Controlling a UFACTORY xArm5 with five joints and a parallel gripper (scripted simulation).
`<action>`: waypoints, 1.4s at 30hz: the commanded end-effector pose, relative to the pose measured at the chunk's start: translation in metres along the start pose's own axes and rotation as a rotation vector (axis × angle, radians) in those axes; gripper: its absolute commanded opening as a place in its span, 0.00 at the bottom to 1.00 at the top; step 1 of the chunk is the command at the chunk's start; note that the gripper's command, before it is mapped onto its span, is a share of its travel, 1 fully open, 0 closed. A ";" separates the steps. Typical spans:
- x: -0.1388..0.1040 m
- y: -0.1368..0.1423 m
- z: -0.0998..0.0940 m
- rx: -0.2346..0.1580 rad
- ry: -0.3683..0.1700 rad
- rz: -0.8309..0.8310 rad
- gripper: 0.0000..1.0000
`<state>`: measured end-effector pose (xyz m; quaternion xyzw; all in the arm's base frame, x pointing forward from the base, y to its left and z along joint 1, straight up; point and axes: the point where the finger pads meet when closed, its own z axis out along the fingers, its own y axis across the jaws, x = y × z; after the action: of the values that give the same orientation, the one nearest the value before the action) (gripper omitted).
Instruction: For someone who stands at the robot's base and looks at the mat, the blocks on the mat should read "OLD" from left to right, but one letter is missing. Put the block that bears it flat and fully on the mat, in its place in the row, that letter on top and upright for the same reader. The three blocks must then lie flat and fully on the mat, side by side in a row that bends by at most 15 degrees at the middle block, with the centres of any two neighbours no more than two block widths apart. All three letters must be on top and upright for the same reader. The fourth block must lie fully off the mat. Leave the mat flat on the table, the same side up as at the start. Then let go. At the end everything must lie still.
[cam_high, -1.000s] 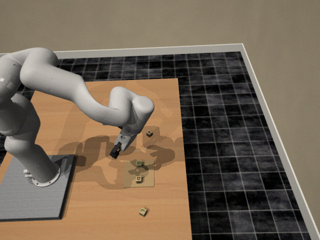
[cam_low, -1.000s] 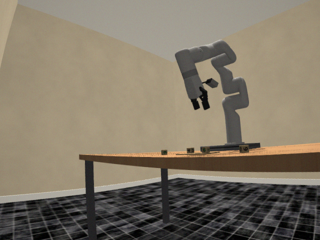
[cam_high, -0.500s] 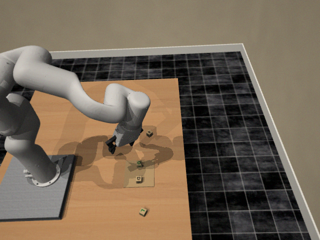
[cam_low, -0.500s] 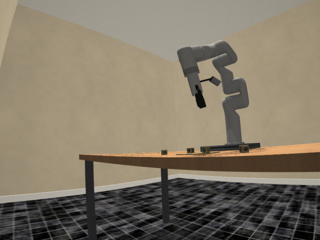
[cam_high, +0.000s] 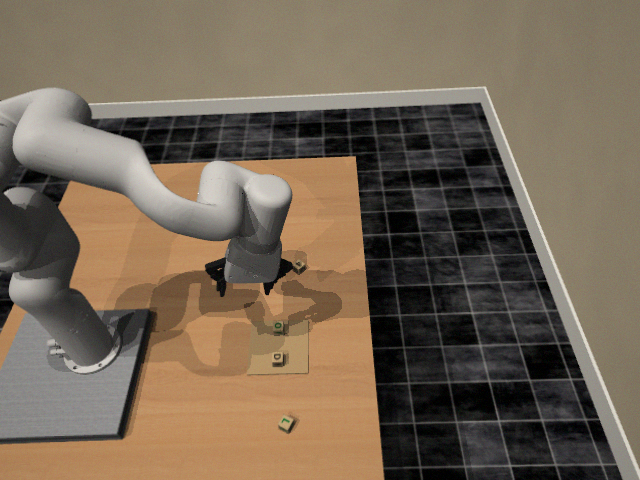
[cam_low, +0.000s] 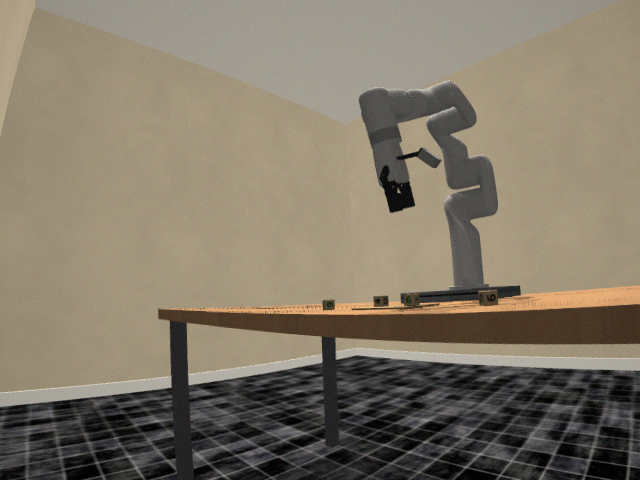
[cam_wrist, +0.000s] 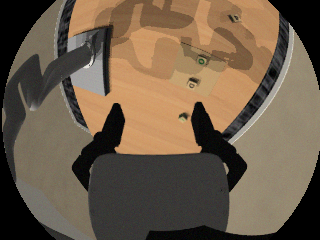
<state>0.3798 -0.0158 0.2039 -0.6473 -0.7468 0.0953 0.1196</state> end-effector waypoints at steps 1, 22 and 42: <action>0.001 0.001 -0.005 -0.029 -0.004 0.137 1.00; 0.006 0.005 -0.022 -0.138 0.023 0.744 1.00; 0.012 0.007 -0.038 -0.229 0.116 1.318 1.00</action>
<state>0.3944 -0.0047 0.2348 -0.9684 -0.2451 0.0447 0.0119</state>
